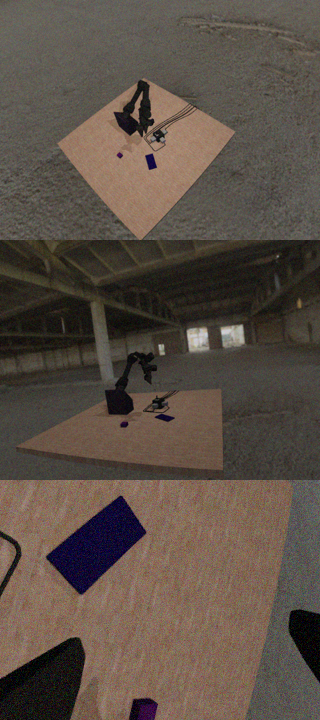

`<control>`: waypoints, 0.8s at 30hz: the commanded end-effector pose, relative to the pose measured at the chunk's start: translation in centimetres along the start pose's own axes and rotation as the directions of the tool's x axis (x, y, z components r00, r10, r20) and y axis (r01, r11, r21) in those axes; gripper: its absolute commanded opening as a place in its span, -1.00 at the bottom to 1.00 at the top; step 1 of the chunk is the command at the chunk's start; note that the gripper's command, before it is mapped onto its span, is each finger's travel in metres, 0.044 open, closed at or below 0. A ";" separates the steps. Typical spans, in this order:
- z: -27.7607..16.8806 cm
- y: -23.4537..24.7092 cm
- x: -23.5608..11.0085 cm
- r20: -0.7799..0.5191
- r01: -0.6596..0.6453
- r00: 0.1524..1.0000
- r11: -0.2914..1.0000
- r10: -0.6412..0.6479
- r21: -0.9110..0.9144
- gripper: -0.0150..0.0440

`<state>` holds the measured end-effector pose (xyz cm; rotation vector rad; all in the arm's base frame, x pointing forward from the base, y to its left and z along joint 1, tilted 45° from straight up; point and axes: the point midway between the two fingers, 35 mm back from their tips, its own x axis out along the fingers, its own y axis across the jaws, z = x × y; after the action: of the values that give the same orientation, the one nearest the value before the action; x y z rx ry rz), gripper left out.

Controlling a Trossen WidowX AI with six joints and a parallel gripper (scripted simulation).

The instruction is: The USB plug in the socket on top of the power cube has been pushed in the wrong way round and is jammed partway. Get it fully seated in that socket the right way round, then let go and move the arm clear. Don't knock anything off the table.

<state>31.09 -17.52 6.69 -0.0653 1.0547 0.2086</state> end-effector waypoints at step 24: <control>4.7 19.0 2.2 -0.119 -0.480 0.777 0.461 0.618 -0.746 1.00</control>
<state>32.33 1.84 8.07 -0.4521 0.7194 1.2405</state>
